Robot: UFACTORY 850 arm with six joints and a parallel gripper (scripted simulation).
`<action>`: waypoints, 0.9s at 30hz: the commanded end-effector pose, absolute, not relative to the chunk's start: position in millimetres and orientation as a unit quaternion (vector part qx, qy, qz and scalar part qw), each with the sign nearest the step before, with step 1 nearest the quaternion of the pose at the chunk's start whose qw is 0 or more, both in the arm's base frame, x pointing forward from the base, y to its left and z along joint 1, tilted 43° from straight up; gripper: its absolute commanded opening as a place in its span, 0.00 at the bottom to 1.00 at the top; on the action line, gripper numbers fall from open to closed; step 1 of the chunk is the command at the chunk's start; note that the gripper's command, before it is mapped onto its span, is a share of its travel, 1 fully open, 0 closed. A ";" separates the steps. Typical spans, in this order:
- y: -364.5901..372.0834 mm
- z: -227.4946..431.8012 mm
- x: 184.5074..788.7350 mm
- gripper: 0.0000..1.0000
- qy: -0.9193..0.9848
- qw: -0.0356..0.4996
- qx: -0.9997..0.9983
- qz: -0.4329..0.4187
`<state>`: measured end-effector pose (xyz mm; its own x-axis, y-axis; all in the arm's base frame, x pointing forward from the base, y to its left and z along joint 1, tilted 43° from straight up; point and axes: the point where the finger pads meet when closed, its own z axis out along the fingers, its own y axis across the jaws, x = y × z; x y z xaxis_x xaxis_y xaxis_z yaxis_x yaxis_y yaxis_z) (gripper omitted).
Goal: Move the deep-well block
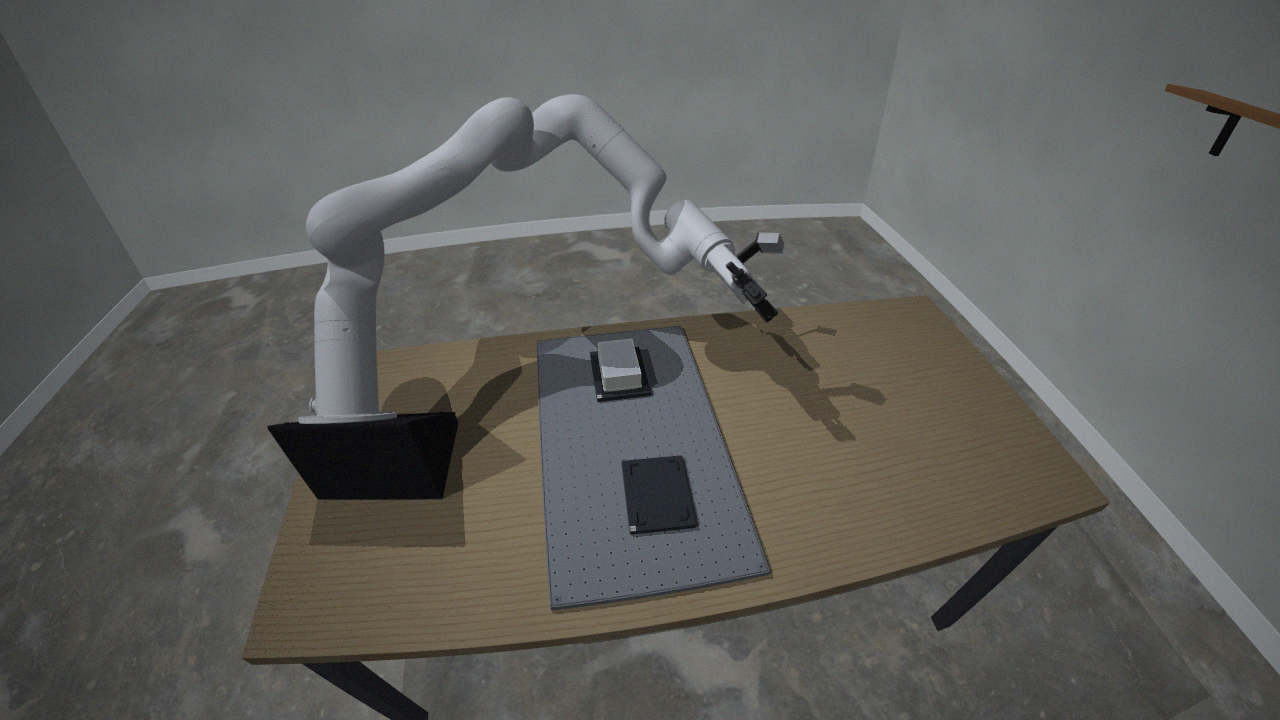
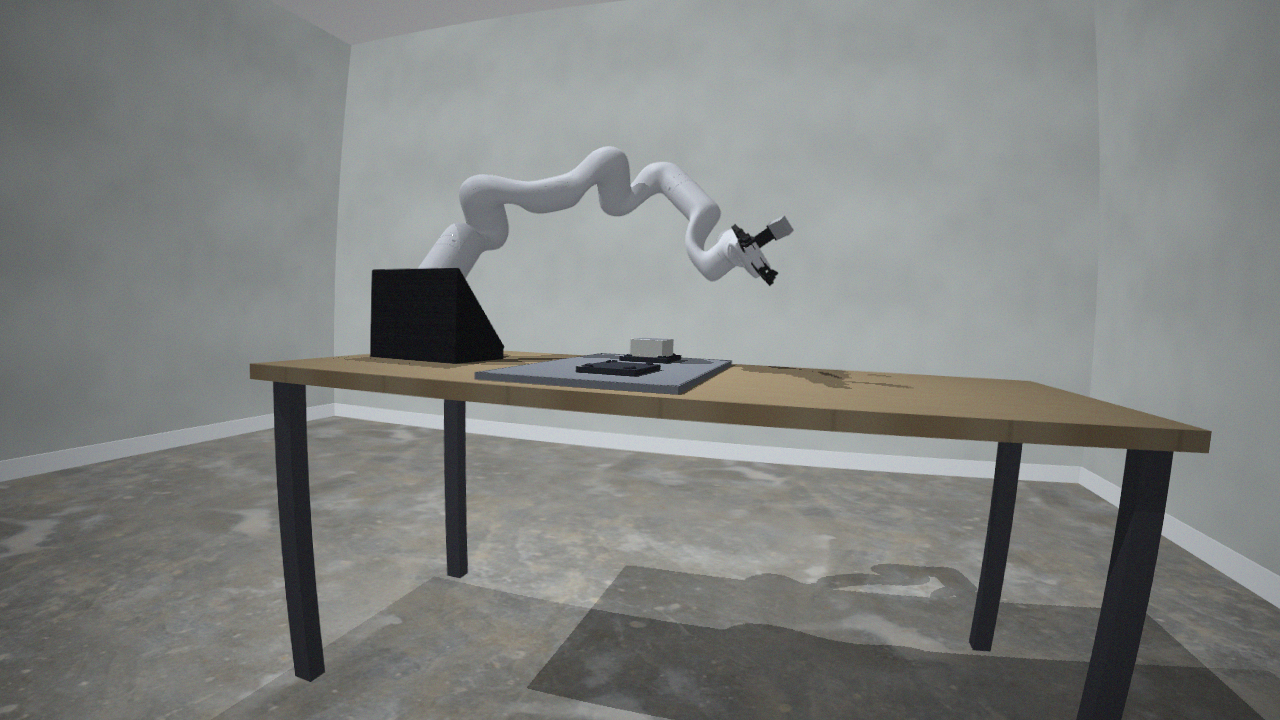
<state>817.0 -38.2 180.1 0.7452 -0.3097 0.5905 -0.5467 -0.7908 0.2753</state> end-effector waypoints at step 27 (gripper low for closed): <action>-33.7 140.2 733.9 1.00 -0.071 0.206 0.972 0.083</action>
